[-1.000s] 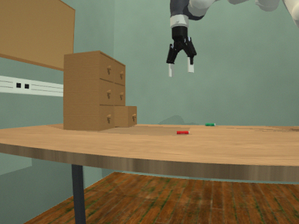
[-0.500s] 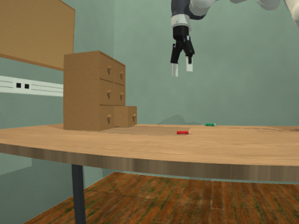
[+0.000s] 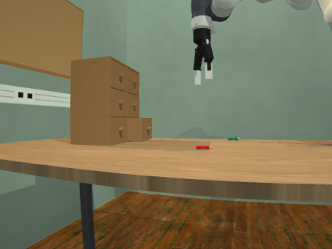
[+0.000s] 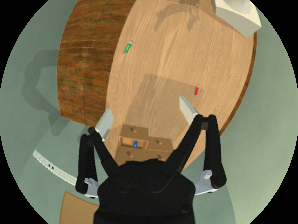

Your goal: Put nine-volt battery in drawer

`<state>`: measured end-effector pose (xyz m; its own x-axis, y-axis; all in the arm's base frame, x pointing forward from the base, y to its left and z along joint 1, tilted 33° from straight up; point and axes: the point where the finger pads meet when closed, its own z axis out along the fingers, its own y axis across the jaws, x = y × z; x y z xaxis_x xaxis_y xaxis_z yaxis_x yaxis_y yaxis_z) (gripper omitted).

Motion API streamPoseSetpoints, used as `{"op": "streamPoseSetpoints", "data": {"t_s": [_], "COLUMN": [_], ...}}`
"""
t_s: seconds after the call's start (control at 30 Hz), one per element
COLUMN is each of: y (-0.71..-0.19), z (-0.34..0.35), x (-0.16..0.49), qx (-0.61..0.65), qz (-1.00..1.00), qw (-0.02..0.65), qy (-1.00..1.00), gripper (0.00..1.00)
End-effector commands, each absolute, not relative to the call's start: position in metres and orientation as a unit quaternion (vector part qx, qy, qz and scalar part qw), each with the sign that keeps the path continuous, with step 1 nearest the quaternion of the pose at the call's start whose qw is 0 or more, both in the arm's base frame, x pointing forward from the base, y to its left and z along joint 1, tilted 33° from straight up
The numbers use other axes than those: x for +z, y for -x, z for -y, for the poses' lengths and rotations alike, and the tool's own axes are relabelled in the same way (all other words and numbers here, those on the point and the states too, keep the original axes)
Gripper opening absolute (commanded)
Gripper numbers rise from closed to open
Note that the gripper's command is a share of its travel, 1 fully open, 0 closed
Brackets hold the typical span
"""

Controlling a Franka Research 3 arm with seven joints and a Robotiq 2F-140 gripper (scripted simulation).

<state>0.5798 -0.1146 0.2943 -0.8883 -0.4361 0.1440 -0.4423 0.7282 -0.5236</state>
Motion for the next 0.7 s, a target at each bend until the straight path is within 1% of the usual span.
{"op": "streamPoseSetpoints", "data": {"t_s": [0.0,0.67], "y": [-0.5782,-0.5738], "z": [0.1163,0.1175], "x": [0.2941,0.2963], "qx": [0.283,0.282], "qz": [0.941,0.952], "qw": [-0.009,-0.030], "qy": [-0.187,-0.119], "gripper": [1.00,1.00]}}
